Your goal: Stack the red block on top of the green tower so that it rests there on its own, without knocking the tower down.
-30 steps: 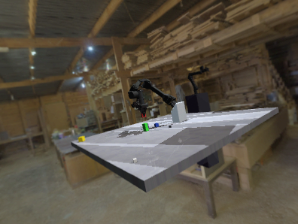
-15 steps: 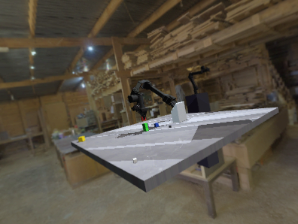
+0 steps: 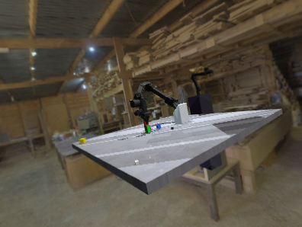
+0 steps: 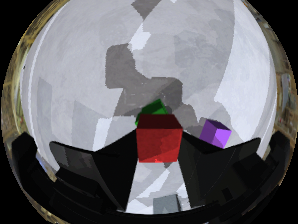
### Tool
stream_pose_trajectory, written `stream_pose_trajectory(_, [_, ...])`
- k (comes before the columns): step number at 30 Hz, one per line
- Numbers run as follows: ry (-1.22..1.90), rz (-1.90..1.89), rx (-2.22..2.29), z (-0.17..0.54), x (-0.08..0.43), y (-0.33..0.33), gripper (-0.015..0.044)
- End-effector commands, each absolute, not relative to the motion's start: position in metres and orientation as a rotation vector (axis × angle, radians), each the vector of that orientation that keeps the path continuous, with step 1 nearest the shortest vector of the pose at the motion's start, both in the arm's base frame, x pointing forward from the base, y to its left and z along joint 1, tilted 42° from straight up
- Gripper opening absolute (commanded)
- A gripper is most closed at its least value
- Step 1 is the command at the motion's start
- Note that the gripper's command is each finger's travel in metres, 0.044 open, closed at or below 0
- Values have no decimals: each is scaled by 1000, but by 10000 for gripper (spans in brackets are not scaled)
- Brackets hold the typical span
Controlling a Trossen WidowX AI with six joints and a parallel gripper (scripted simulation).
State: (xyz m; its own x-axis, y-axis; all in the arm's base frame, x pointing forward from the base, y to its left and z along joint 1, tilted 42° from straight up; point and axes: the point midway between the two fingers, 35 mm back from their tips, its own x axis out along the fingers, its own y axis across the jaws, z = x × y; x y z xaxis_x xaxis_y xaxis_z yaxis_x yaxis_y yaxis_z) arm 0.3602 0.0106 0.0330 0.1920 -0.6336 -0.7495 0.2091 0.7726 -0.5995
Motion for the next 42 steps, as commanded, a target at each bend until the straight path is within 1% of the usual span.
stream_pose_trajectory(1, [1245,-615,-415,33,360,10,0])
stream_pose_trajectory(17, [1245,-615,-415,34,360,11,0])
stream_pose_trajectory(34, [1247,-615,-408,32,360,10,440])
stream_pose_trajectory(42, [1247,-615,-408,32,360,10,440])
